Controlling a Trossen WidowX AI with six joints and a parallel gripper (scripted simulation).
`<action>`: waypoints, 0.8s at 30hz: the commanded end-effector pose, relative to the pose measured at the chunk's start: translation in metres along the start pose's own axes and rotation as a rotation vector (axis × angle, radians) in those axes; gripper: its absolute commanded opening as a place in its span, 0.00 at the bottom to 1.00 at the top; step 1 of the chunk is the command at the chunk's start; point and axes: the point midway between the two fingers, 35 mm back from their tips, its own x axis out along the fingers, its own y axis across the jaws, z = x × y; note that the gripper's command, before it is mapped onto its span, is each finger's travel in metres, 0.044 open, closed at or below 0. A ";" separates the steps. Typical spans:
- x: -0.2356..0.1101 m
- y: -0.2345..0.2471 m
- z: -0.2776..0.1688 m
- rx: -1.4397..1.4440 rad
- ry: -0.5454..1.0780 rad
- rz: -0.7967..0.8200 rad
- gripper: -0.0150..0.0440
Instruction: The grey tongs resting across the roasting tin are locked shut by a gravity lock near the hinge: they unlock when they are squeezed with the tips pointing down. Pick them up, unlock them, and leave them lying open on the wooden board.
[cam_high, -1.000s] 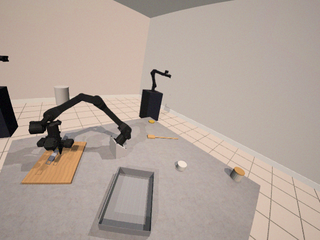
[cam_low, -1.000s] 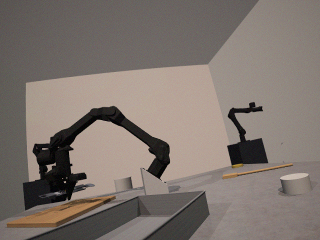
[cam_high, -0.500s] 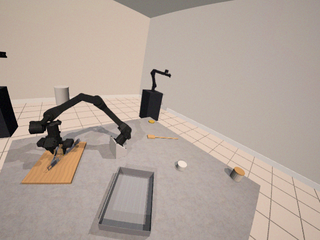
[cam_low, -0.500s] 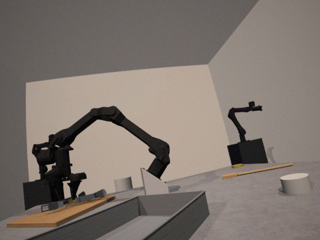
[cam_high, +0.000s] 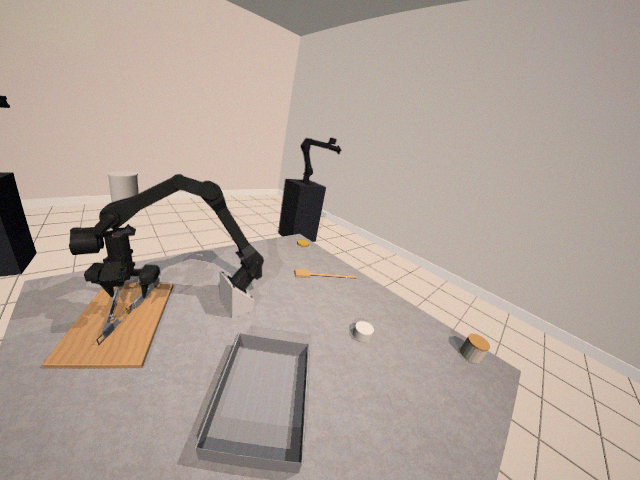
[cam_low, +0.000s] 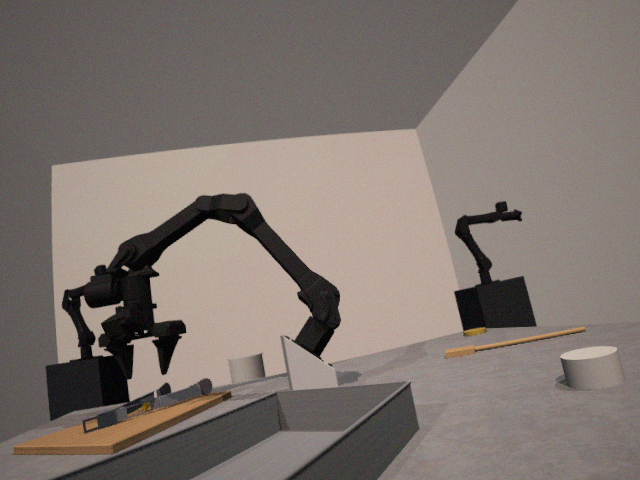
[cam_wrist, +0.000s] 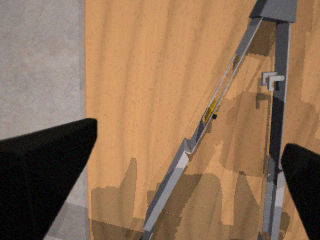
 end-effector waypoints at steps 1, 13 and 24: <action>-0.034 0.044 0.002 -0.001 0.000 0.002 1.00; -0.066 0.111 -0.001 -0.005 0.003 0.008 1.00; -0.117 0.110 -0.002 -0.010 0.002 -0.004 1.00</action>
